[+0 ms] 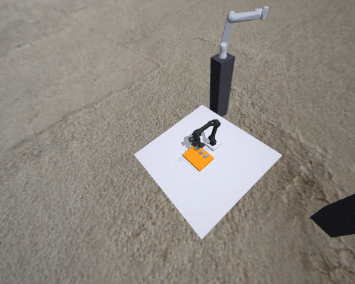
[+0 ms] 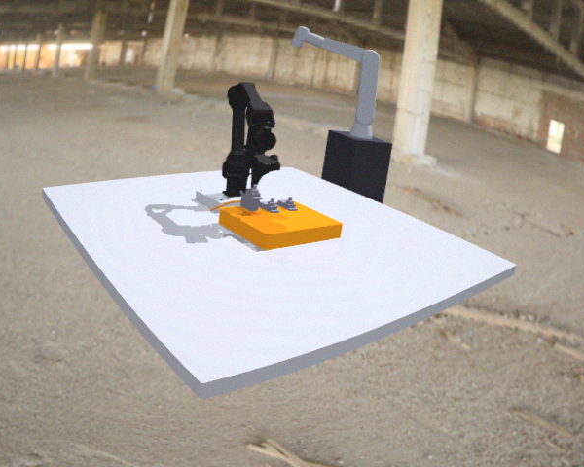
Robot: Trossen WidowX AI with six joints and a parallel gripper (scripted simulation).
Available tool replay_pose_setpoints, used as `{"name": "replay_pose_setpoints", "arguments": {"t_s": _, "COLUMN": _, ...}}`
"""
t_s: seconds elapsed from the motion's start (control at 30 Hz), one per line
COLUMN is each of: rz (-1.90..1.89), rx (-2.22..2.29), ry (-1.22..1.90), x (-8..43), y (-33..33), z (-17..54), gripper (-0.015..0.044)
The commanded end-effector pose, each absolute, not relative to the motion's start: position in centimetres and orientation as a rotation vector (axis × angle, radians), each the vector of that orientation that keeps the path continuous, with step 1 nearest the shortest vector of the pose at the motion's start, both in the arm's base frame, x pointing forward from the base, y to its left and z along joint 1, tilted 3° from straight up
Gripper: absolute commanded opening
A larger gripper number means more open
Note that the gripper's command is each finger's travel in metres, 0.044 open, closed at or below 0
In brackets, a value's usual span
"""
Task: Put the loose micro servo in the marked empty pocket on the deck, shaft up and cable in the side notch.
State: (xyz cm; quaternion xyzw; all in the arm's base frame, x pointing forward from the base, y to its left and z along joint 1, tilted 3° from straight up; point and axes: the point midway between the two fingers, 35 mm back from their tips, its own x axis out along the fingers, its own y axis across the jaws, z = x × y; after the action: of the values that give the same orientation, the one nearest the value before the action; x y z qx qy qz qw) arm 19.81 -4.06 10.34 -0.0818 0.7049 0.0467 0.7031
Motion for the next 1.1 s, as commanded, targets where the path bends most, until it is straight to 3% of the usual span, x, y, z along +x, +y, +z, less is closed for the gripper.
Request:
{"name": "replay_pose_setpoints", "arguments": {"t_s": 0.0, "rz": 0.106, "rx": -0.180, "ry": 1.561, "x": 19.9, "y": -4.0, "z": 10.3, "gripper": 0.0000}}
{"name": "replay_pose_setpoints", "arguments": {"t_s": 1.07, "rz": 0.106, "rx": -0.180, "ry": 1.561, "x": 19.9, "y": -4.1, "z": 8.2, "gripper": 0.0000}}
